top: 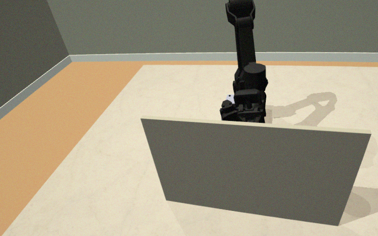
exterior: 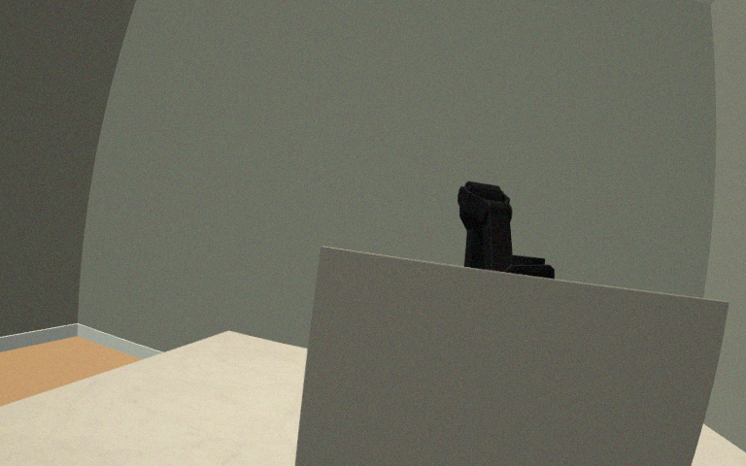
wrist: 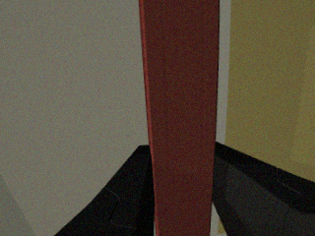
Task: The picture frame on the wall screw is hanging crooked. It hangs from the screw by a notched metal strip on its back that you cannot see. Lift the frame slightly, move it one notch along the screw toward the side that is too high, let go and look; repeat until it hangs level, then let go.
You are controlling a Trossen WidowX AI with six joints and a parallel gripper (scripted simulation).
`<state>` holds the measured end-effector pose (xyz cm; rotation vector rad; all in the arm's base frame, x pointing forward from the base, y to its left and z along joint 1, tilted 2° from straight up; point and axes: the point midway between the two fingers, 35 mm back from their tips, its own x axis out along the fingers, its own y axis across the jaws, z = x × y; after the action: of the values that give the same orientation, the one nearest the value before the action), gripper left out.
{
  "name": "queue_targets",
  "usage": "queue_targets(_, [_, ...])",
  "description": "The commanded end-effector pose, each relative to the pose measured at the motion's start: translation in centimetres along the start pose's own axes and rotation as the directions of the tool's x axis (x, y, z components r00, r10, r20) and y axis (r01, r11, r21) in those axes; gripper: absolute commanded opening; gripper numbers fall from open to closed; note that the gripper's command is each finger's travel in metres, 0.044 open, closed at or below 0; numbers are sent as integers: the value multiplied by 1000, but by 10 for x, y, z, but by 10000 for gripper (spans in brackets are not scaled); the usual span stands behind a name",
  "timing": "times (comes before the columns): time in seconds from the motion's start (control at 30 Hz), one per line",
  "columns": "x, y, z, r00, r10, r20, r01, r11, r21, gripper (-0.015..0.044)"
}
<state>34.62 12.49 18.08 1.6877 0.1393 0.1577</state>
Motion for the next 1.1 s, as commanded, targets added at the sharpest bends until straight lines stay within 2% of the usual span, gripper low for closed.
queue_targets(0.0, [1,5,-1,1000,15,1,-15,1000,7,0])
queue_targets(1.07, [2,-2,-1,1000,15,1,-15,1000,7,0])
